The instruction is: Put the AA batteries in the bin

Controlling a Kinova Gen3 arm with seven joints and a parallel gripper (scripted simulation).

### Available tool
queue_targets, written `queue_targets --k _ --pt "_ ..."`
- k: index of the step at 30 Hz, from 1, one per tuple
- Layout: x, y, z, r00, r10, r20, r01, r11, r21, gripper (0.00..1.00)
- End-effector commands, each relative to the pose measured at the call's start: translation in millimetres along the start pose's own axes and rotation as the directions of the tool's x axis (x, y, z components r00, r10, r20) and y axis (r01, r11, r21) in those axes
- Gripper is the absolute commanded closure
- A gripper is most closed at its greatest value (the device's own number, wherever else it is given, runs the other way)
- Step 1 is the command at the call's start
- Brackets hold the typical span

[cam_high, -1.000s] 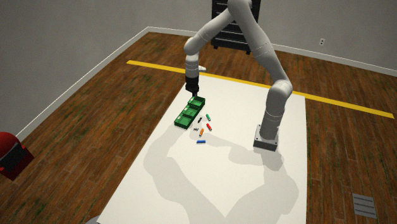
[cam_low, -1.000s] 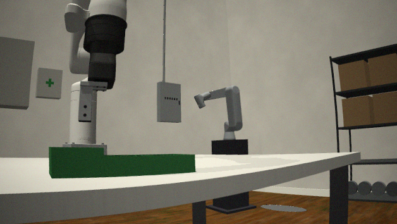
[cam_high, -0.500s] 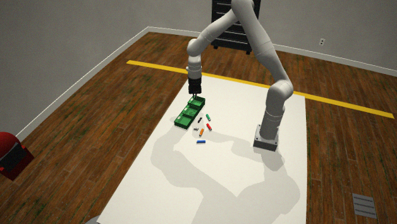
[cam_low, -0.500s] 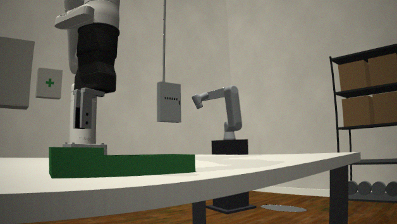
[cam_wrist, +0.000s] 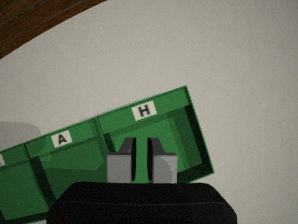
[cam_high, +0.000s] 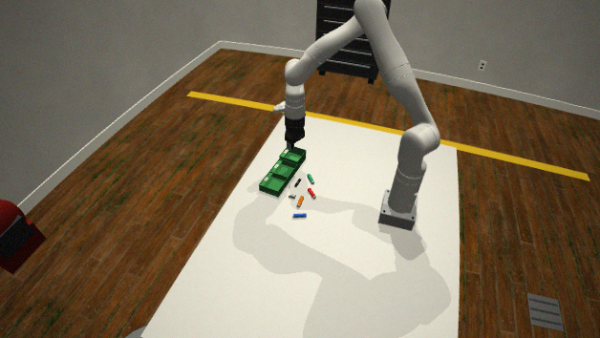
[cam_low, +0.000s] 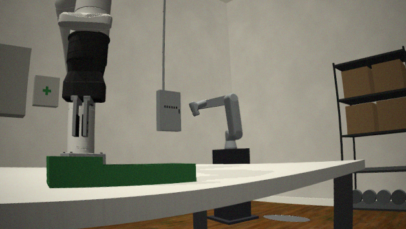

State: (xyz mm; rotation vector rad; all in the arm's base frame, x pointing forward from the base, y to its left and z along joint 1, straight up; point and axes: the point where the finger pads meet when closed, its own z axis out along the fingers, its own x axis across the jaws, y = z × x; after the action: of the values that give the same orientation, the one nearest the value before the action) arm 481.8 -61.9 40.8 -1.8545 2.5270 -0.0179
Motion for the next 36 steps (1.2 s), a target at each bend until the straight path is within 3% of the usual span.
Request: queue_targets --k 1,8,18,36 --pt "7.7 -0.2 1.7 1.0 -0.022 0.009 0.022 1.0 -0.011 0.69" --pt "7.7 -0.2 1.7 0.945 -0.326 0.012 0.326 0.945 -0.008 0.69" --pt "7.7 -0.2 7.0 0.945 -0.326 0.012 0.326 0.945 -0.008 0.69" --pt "7.3 0.3 49.7 0.945 -0.326 0.012 0.326 0.945 -0.008 0.69"
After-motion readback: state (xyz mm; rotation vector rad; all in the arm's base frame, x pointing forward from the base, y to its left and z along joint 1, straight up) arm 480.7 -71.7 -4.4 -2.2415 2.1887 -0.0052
